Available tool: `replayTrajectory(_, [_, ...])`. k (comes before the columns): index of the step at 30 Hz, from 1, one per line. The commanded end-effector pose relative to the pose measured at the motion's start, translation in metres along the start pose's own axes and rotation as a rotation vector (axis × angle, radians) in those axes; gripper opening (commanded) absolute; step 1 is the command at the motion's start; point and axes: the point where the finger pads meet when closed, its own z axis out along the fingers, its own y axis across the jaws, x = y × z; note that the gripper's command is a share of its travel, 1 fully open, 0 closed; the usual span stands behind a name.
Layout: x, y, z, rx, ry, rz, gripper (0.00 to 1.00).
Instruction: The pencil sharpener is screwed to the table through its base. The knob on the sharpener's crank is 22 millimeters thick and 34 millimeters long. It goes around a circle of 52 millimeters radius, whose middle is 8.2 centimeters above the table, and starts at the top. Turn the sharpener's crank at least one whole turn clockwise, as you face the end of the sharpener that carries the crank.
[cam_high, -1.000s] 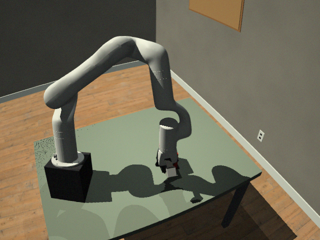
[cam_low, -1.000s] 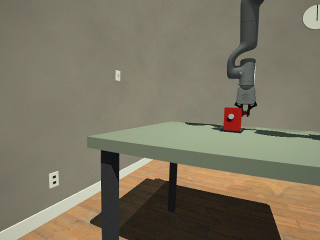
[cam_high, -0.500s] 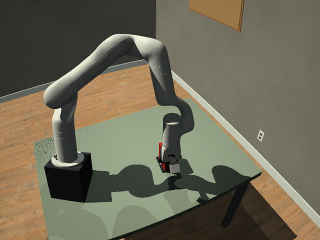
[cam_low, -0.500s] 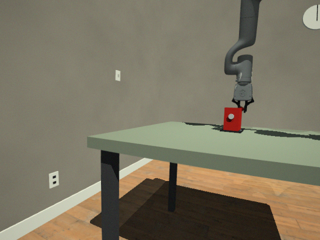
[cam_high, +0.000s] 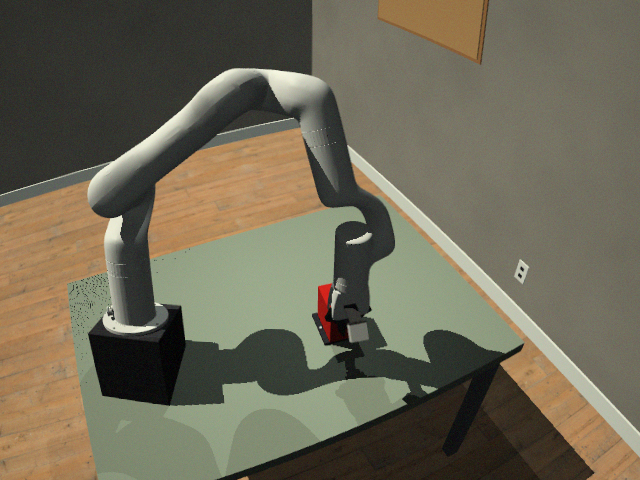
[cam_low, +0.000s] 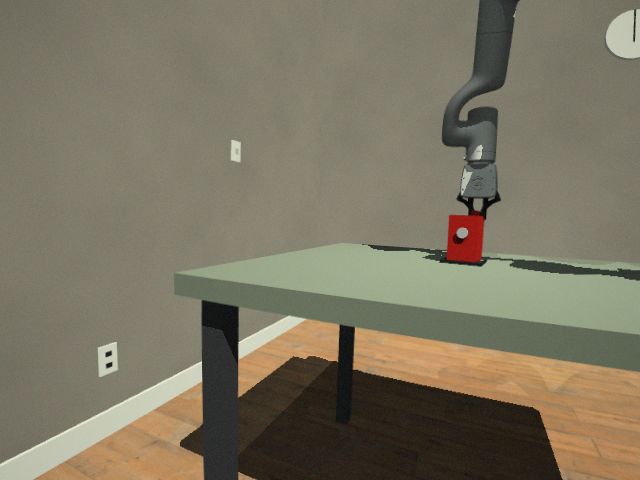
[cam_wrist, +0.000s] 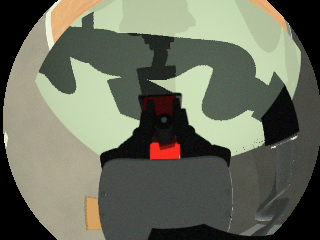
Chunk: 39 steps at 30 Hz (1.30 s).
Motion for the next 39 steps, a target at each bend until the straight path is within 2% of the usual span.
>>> replayTrajectory(1, [0.0003, -0.0038, -0.0013, 0.001, 0.001, 0.0, 0.0])
replayTrajectory(37, [0.0003, -0.0116, -0.002, 0.001, 0.001, 0.0, 0.0])
replayTrajectory(38, [0.0003, -0.0116, -0.002, 0.001, 0.001, 0.0, 0.54])
replayTrajectory(39, [0.0003, -0.0116, -0.002, 0.001, 0.001, 0.0, 0.54])
